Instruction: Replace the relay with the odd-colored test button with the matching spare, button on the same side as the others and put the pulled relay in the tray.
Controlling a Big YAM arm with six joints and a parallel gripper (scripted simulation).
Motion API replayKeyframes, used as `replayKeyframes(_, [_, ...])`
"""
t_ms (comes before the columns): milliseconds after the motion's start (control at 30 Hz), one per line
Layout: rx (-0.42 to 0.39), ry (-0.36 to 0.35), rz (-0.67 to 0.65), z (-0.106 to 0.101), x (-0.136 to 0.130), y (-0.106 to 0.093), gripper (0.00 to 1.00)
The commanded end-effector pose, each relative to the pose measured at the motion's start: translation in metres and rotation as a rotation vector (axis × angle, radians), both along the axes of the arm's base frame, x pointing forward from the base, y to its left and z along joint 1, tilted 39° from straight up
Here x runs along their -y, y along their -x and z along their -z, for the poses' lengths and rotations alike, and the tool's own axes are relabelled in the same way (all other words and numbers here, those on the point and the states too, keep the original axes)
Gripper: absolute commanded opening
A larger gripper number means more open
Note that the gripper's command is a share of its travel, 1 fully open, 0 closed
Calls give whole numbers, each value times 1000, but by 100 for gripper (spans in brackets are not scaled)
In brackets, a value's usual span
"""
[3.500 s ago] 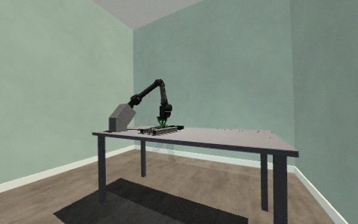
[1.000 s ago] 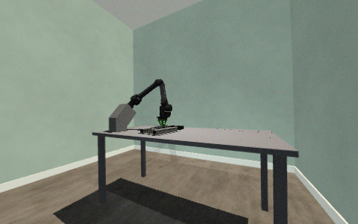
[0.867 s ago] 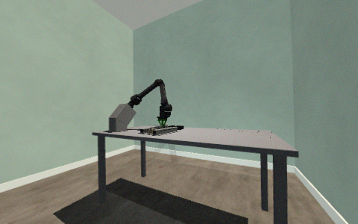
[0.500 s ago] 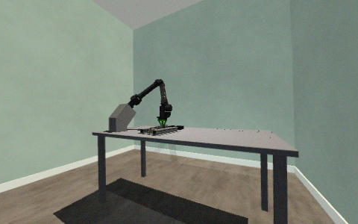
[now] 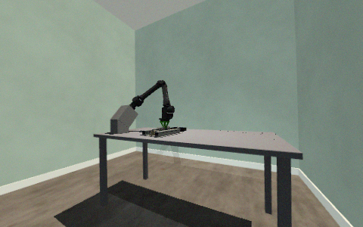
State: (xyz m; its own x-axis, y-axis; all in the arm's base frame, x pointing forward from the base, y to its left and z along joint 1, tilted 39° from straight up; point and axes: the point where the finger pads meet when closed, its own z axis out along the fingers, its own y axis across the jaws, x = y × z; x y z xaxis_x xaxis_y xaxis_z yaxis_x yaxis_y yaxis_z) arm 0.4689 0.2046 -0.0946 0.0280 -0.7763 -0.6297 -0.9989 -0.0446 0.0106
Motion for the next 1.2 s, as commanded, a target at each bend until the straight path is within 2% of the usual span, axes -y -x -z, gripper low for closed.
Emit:
replayKeyframes(0, [54, -8, 24, -15, 12, -22, 0])
replayKeyframes(1167, [33, -4, 24, -13, 14, -19, 0])
